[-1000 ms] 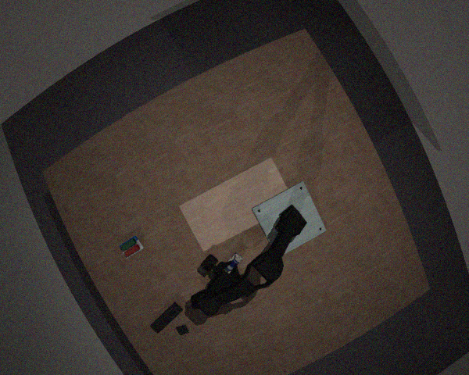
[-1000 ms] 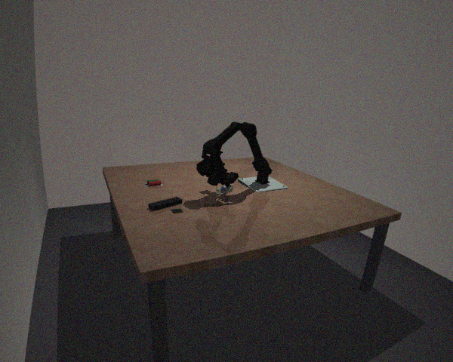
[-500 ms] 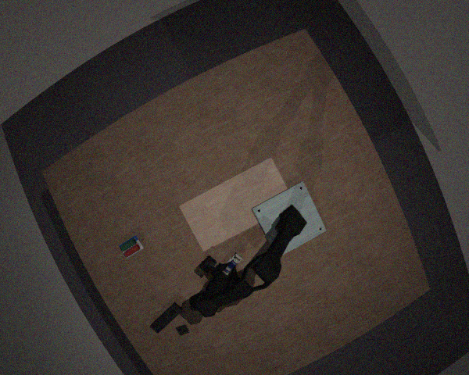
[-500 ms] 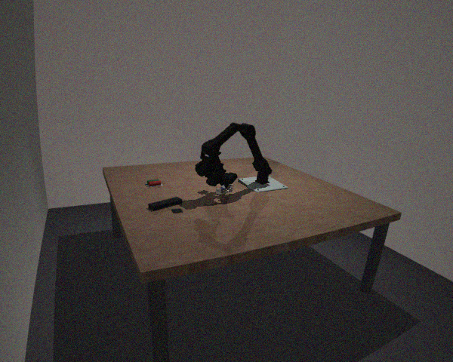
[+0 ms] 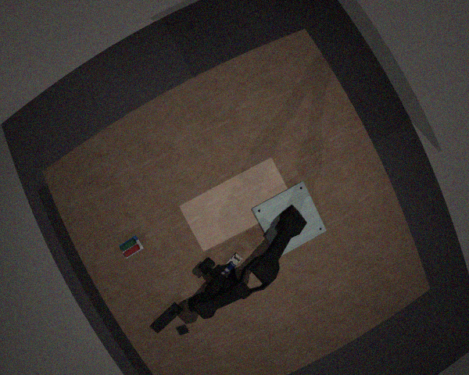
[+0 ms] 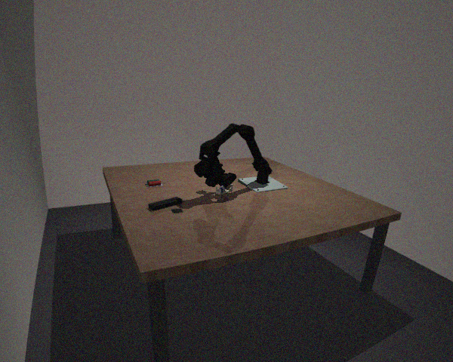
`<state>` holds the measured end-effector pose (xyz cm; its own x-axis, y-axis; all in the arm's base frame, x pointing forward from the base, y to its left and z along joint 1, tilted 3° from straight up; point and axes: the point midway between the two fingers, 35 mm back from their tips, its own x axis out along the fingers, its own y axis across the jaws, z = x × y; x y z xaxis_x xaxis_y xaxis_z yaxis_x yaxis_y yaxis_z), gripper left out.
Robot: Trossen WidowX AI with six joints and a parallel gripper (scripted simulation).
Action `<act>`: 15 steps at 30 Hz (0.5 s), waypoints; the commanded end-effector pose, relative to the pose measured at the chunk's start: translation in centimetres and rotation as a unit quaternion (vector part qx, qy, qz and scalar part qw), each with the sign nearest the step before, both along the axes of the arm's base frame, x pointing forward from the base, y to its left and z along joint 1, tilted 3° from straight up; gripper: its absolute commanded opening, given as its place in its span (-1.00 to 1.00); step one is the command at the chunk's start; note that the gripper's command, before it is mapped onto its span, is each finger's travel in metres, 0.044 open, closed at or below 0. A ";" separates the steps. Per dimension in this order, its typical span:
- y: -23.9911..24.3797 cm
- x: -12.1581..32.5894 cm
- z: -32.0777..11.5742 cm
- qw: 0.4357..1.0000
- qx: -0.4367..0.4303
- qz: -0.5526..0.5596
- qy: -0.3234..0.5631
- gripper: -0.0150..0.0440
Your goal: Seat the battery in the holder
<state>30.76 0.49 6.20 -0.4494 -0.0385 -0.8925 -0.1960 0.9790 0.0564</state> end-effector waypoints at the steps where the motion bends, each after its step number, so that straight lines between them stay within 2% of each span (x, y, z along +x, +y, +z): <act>1: 0.1 0.5 -0.2 1.000 0.001 -0.002 -0.006 -0.23; 15: 0.0 0.3 -0.3 0.999 0.010 -0.005 -0.040 -0.23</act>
<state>30.82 0.48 5.86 -0.4114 -0.0255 -0.9111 -0.1892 0.9802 0.0579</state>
